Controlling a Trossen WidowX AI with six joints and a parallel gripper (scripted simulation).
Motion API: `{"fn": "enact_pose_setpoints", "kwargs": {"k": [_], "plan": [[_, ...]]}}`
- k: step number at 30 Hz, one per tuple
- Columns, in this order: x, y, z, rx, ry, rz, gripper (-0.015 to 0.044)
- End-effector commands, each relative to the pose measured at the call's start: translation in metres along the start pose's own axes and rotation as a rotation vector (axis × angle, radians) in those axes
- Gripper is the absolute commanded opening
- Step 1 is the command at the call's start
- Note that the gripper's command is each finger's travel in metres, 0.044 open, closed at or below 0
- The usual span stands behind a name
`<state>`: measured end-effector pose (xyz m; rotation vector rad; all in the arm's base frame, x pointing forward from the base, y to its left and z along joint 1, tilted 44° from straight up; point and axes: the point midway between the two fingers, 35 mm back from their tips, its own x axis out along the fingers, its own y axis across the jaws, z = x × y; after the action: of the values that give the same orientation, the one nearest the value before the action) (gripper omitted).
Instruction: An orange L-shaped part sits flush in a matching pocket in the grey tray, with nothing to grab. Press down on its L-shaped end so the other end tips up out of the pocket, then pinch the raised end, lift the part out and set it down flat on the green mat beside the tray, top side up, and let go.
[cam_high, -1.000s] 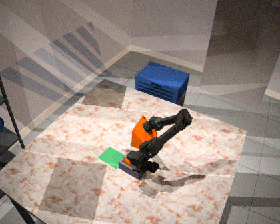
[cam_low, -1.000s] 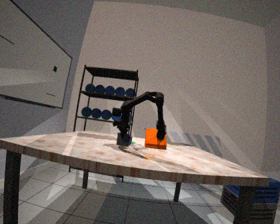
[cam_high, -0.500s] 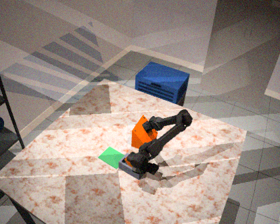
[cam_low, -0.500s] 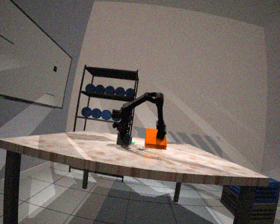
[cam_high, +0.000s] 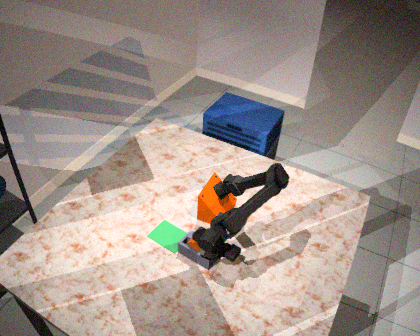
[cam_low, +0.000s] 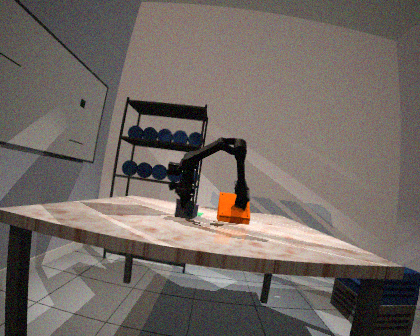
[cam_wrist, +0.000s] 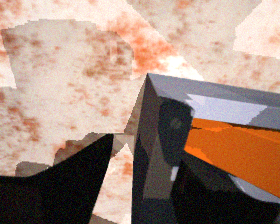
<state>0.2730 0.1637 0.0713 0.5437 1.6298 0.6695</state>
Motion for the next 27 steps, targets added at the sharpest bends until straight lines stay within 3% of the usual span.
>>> {"fn": "enact_pose_setpoints", "kwargs": {"k": [1,8,27], "plan": [[-0.015,-0.001,0.003,-0.005,-0.008,-0.007,0.018],[-0.095,-0.011,0.001,-0.003,-0.006,-0.008,0.018],[-0.094,-0.012,0.004,0.007,-0.021,-0.006,0.018]]}}
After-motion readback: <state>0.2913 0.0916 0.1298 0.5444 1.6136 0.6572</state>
